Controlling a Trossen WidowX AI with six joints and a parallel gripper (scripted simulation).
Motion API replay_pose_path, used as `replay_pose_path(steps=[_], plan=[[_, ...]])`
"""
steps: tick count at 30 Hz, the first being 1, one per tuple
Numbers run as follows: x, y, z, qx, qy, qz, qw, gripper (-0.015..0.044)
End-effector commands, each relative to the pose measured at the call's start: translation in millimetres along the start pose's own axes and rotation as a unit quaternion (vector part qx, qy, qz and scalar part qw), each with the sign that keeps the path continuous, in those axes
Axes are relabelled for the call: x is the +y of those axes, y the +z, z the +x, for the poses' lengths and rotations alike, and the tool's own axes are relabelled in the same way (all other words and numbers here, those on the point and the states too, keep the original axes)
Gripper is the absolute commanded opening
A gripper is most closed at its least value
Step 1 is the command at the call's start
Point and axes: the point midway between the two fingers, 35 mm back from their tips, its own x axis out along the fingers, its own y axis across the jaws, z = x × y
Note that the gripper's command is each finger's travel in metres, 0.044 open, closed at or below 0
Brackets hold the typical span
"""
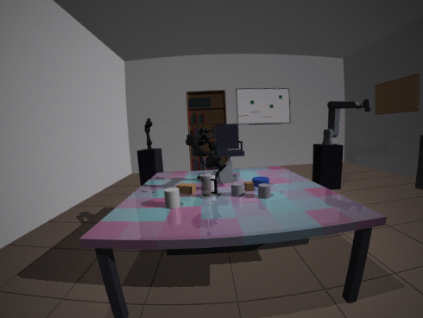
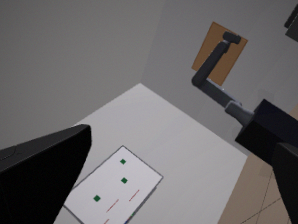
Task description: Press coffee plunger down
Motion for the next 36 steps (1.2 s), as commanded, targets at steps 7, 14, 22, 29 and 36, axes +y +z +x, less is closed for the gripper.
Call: replay_pose_path(steps=[7,14,22,29,36], plan=[[11.1,-30.5,2.7,0.076,0.008,-0.068,0.995,0.0440],[21.1,-71.2,-1.1,0.158,0.021,-0.152,0.975,0.0440],[25.2,-91.8,-7.1,0.203,0.032,-0.180,0.962,0.0440],[25.5,-118.3,-19.2,0.266,0.041,-0.225,0.936,0.0440],[23.2,-155.7,-42.8,0.350,0.056,-0.263,0.897,0.0440]])
